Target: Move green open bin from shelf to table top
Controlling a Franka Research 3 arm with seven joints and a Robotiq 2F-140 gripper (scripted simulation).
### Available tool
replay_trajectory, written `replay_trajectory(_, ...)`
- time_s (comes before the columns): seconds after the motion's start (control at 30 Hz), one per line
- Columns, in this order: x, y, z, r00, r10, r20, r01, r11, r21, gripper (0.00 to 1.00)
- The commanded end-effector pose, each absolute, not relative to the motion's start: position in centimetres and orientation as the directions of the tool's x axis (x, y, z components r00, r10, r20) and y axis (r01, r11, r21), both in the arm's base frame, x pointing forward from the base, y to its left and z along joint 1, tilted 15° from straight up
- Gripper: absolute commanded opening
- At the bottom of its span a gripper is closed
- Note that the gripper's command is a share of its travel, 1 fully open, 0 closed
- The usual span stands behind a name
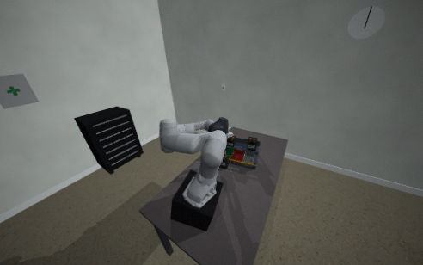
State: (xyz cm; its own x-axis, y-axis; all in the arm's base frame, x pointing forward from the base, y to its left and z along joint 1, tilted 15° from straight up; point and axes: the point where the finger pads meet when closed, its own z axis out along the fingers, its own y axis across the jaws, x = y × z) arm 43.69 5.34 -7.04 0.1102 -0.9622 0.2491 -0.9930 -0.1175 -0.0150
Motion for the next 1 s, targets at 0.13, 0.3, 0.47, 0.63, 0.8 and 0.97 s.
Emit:
replay_trajectory(0.13, 44.21, 4.94, -8.18, 0.118, -0.960, 0.252, -0.991, -0.128, -0.024, 0.57)
replay_trajectory(0.3, 44.21, 4.94, -8.18, 0.118, -0.960, 0.252, -0.991, -0.128, -0.024, 0.57)
replay_trajectory(0.47, 44.18, 4.98, -8.06, 0.115, -0.961, 0.252, -0.992, -0.125, -0.023, 0.57)
replay_trajectory(0.63, 44.27, 4.97, -8.02, 0.118, -0.960, 0.252, -0.991, -0.128, -0.024, 0.57)
replay_trajectory(0.8, 44.27, 4.97, -8.02, 0.118, -0.960, 0.252, -0.991, -0.128, -0.024, 0.57)
replay_trajectory(0.97, 44.13, 4.97, -8.06, 0.113, -0.961, 0.251, -0.992, -0.123, -0.023, 0.57)
